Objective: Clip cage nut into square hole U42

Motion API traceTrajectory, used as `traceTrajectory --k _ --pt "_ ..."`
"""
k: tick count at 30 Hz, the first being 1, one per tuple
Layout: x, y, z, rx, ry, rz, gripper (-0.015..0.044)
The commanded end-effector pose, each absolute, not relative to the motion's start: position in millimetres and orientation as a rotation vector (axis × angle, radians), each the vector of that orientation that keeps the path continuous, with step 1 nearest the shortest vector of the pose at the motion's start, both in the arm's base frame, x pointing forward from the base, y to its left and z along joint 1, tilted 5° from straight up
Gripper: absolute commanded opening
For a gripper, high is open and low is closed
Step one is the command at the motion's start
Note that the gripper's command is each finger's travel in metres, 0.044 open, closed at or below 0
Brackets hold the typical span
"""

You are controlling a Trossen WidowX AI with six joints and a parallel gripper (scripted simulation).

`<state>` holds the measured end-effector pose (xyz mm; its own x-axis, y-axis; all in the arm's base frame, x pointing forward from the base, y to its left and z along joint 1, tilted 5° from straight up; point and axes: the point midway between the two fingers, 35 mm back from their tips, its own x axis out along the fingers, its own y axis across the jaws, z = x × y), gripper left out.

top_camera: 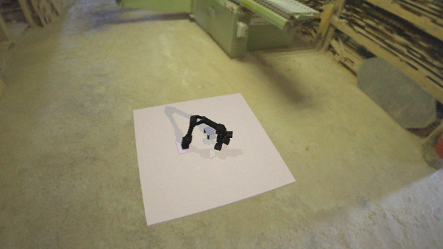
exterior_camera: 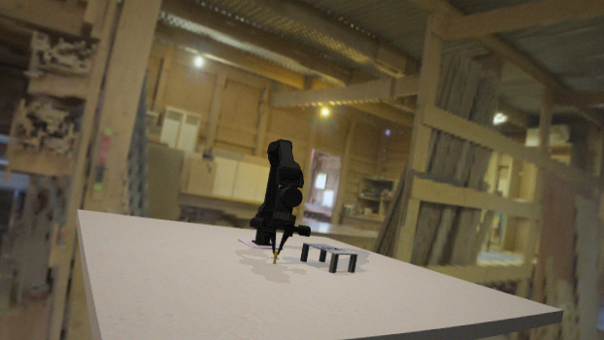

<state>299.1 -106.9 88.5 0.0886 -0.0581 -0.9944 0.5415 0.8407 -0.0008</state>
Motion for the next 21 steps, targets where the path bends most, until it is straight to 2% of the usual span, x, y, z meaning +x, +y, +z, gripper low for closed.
traceTrajectory --k 1,12,21 --pt "299.2 -106.6 96.1 0.417 1.422 -0.466 0.0026" --pt "294.0 -102.3 154.8 0.412 1.42 -0.466 0.0026" --pt "293.2 -101.1 172.5 0.411 1.42 -0.466 0.0026"
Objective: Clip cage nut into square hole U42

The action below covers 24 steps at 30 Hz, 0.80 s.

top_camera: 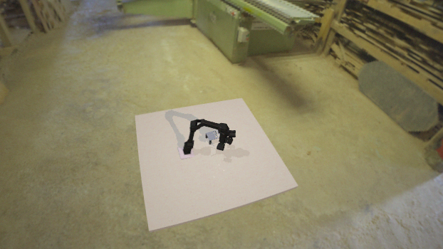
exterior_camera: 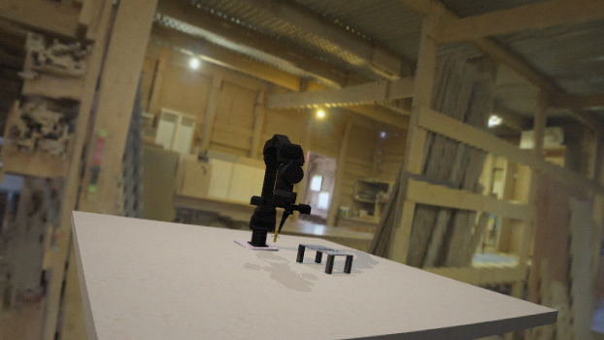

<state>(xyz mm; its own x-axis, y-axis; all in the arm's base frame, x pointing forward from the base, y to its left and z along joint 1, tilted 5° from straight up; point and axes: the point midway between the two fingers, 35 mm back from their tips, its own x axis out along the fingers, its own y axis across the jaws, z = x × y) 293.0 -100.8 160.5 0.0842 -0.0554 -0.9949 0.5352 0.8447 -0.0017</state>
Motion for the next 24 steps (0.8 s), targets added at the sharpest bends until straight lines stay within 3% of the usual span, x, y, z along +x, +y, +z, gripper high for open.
traceTrajectory --k 1,9,24 --pt "293.1 -100.8 176.6 0.411 1.42 -0.466 0.0026" --pt "293.0 -95.6 190.6 0.401 1.423 -0.456 0.0026" --pt "309.0 -21.7 186.9 0.16 1.463 -0.227 0.0026"
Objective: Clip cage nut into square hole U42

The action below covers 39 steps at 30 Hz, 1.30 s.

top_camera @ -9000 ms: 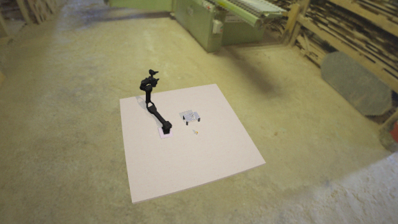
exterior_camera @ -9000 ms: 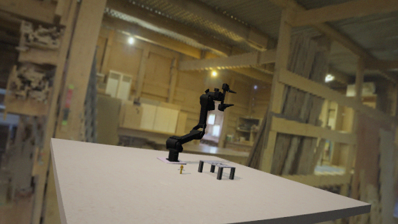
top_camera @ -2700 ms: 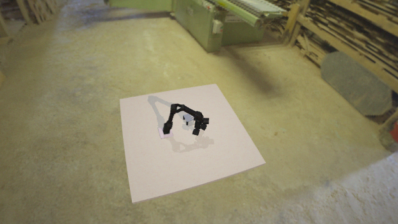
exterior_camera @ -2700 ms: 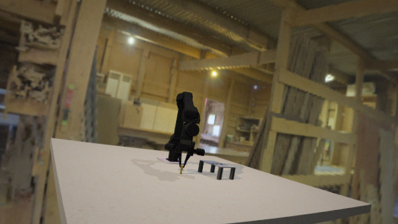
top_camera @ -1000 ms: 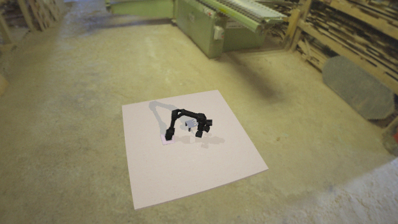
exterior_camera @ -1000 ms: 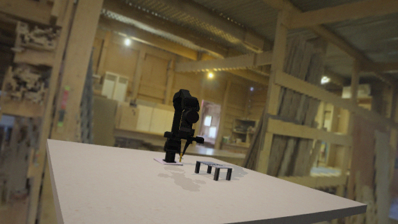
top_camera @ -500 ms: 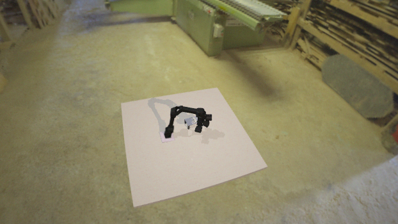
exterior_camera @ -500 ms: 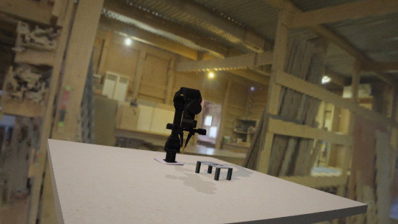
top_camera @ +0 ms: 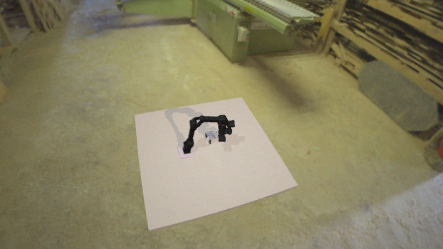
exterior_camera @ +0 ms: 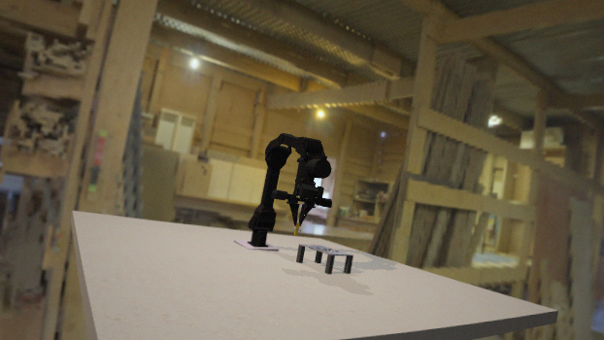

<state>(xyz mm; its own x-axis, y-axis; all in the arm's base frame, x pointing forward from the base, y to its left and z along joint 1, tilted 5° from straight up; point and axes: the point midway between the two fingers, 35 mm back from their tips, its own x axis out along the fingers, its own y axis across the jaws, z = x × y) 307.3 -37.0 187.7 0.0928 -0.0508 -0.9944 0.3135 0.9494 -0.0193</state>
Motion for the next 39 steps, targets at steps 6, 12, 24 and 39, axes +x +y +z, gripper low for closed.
traceTrajectory --k 6,12,24,39 --pt "310.2 9.2 185.4 0.061 1.472 -0.133 0.0026" --pt "307.9 40.3 183.9 -0.037 1.479 -0.038 0.0026" --pt "303.3 67.9 180.9 -0.123 1.483 0.054 0.0026" --pt "305.4 63.7 166.0 -0.07 1.496 0.113 0.0026"
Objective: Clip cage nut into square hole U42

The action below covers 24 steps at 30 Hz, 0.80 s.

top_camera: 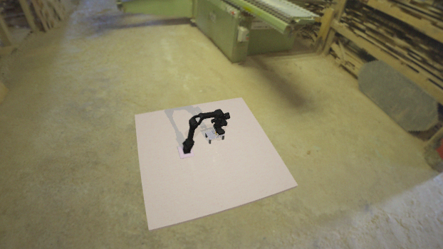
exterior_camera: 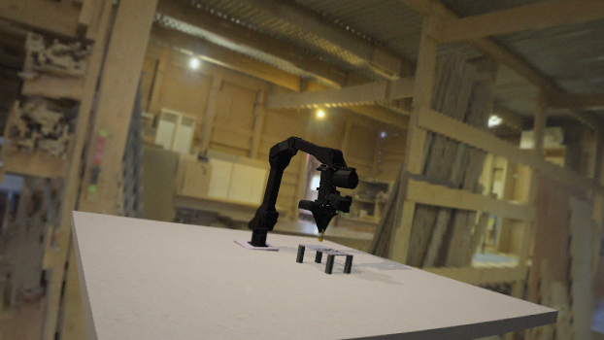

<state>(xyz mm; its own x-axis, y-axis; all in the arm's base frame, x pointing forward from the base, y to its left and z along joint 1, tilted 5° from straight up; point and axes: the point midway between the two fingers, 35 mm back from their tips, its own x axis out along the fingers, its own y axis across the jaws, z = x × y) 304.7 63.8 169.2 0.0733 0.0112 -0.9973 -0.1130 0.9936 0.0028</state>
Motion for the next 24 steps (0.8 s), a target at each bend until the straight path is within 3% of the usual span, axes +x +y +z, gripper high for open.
traceTrajectory --k 1,24 --pt "305.5 63.4 165.1 -0.066 1.496 0.116 0.0026" --pt "308.2 60.4 140.1 -0.04 1.499 0.146 0.0026"
